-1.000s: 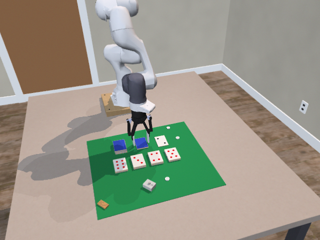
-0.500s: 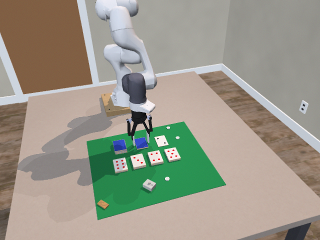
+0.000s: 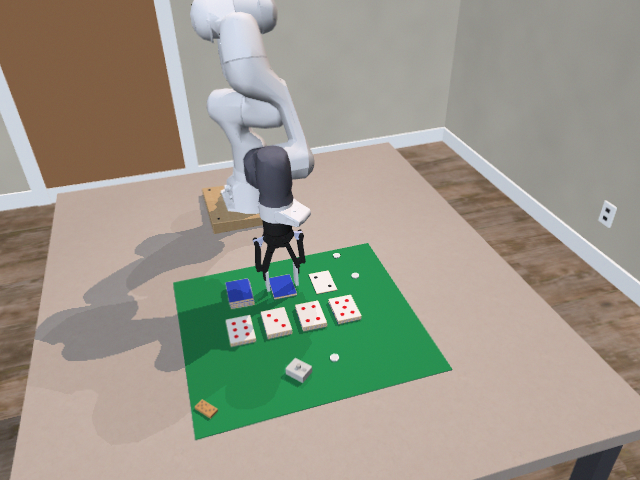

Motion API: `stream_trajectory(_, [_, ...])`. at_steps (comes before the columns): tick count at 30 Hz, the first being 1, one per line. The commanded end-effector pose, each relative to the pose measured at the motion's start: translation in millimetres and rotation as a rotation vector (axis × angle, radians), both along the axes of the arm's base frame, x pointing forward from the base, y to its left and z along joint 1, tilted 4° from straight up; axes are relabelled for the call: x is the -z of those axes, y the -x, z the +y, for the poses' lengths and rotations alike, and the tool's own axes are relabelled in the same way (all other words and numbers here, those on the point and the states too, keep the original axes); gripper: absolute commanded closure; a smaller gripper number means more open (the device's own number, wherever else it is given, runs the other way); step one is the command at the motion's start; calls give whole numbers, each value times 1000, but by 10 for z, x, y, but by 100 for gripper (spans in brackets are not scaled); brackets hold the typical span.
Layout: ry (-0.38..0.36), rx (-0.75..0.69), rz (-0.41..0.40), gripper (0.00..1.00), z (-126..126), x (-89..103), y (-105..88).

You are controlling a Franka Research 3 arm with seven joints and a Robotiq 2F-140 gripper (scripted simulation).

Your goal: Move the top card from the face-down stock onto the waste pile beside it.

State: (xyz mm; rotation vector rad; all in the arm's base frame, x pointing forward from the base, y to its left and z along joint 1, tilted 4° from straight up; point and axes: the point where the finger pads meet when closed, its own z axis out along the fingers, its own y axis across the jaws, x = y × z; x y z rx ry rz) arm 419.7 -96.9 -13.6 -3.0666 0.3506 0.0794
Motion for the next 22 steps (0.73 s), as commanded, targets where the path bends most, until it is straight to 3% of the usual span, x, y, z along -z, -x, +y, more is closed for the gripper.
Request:
stream_trajectory(1, [1,4,0,50,-2,7,3])
stream_trajectory(12, [1,4,0,50,-5,-44,0])
stream_trajectory(22, [1,4,0,50,-27,-417,-16])
